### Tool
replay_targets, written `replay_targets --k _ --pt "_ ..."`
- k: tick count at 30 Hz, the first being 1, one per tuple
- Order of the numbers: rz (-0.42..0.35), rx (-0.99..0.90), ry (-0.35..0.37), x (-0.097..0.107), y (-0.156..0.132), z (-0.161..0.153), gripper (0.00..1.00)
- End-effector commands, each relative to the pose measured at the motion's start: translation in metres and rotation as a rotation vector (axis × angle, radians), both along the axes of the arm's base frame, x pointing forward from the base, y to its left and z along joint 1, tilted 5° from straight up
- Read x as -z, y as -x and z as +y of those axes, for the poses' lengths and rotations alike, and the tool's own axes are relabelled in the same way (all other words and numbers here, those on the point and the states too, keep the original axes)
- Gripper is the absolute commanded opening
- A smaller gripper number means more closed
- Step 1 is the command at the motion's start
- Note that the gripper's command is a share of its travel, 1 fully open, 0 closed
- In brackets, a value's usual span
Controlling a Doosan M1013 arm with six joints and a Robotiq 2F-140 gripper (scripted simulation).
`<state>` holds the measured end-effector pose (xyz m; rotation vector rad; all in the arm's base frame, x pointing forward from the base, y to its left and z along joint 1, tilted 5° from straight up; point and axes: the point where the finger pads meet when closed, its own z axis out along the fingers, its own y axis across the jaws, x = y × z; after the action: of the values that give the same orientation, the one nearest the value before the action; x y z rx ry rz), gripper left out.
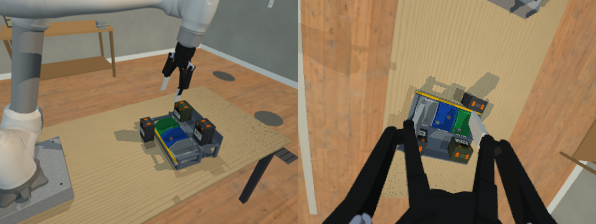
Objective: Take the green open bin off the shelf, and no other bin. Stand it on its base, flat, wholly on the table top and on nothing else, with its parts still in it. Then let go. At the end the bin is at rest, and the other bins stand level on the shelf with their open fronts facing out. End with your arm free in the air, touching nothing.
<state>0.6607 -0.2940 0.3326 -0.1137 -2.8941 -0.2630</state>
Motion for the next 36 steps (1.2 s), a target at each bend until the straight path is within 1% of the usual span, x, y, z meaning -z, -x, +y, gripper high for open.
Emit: replay_targets --k 1,11,16,28,33,36 --pt "-0.061 0.047 0.063 -0.016 -0.006 0.006 0.57" --pt "-0.061 0.047 0.063 -0.016 -0.006 0.006 0.57" --pt "-0.148 0.112 0.154 -0.059 -0.019 0.026 0.57" --pt "-0.148 0.112 0.154 -0.059 -0.019 0.026 0.57" --pt "-0.148 0.112 0.154 -0.103 -0.033 0.046 0.57" --pt "-0.148 0.112 0.154 -0.103 -0.033 0.046 0.57"
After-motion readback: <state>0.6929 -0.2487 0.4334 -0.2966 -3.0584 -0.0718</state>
